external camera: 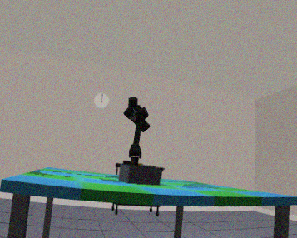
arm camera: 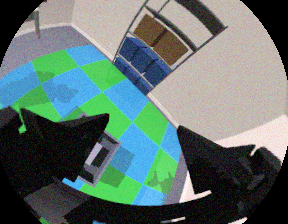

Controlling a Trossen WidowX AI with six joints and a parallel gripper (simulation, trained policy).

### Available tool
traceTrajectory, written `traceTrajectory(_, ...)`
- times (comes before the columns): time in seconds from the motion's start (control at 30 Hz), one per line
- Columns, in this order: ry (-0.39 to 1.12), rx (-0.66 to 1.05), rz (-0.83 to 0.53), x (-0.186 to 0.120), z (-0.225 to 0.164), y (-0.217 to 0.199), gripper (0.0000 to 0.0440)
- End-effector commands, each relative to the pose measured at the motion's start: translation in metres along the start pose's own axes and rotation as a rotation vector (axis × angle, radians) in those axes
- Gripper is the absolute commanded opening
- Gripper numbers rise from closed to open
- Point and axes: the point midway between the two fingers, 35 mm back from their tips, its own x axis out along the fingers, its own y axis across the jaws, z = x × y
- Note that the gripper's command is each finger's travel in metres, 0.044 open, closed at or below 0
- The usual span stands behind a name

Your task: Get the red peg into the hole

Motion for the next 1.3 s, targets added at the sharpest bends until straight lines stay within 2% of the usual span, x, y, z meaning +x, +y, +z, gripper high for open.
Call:
traceTrajectory(0.0,0.048,0.094,0.04,0.003,-0.001,0.012,0.044)
traceTrajectory(0.4,0.273,0.408,0.177,0.009,-0.01,0.07,0.044)
traceTrajectory(0.73,0.514,0.639,0.239,0.003,-0.016,0.124,0.044)
traceTrajectory(1.0,0.739,0.794,0.225,-0.009,-0.023,0.169,0.044)
traceTrajectory(1.27,0.973,0.911,0.135,-0.028,-0.031,0.212,0.044)
